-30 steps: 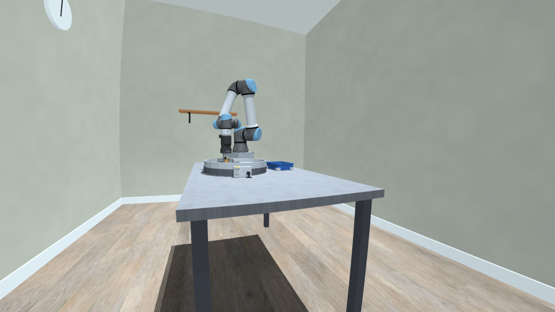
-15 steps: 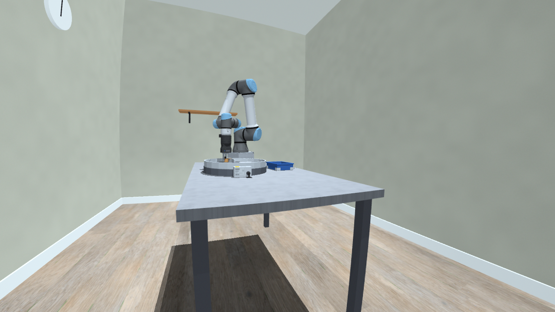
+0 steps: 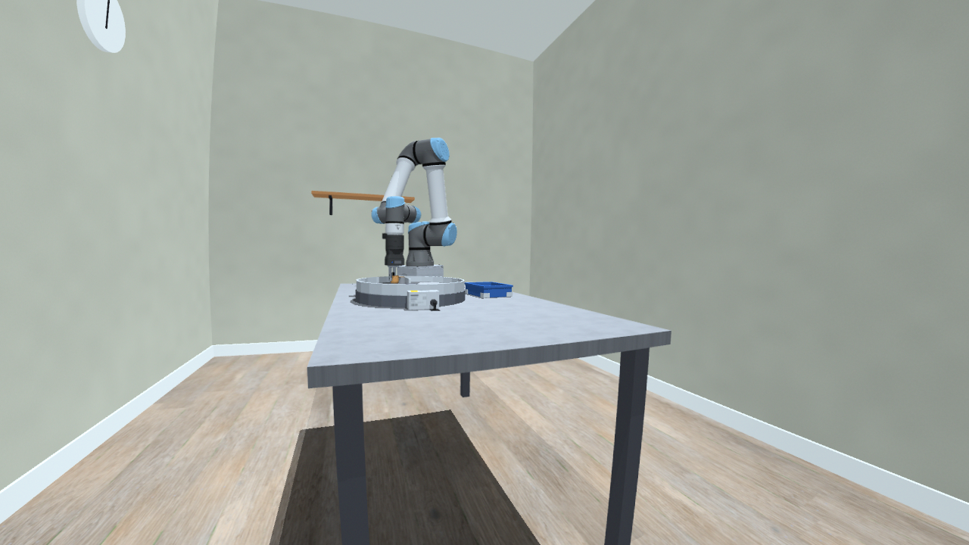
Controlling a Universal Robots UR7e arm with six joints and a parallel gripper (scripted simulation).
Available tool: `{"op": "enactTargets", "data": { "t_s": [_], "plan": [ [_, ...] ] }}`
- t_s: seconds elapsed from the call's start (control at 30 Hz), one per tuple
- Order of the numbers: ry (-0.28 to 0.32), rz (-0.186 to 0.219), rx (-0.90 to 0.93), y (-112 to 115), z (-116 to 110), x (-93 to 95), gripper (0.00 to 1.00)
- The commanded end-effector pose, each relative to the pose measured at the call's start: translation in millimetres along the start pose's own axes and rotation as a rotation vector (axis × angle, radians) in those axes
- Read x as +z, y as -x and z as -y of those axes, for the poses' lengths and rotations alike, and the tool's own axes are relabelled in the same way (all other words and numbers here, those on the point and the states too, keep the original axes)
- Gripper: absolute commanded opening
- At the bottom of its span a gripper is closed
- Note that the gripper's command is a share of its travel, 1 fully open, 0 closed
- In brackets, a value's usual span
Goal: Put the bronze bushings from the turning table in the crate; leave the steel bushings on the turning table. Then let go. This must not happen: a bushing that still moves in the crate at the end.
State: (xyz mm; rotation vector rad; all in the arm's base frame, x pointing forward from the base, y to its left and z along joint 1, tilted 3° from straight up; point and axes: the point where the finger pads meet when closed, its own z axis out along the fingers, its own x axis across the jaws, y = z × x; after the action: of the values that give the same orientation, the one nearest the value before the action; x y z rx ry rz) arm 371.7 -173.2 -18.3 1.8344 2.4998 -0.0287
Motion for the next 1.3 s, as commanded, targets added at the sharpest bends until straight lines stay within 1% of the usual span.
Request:
{"op": "enactTargets", "data": {
  "t_s": [0.0, 0.4, 0.57, 0.97, 1.13, 1.27],
  "plan": [
    [0.001, 0.002, 0.0, 0.6, -0.4, -6.4, 0.0],
    [0.001, 0.002, 0.0, 0.6, -0.4, -6.4, 0.0],
    [0.001, 0.002, 0.0, 0.6, -0.4, -13.9, 0.0],
    [0.001, 0.002, 0.0, 0.6, -0.4, -13.9, 0.0],
    [0.002, 0.002, 0.0, 0.6, -0.4, -21.5, 0.0],
    [0.002, 0.002, 0.0, 0.6, -0.4, -21.5, 0.0]
  ]
}}
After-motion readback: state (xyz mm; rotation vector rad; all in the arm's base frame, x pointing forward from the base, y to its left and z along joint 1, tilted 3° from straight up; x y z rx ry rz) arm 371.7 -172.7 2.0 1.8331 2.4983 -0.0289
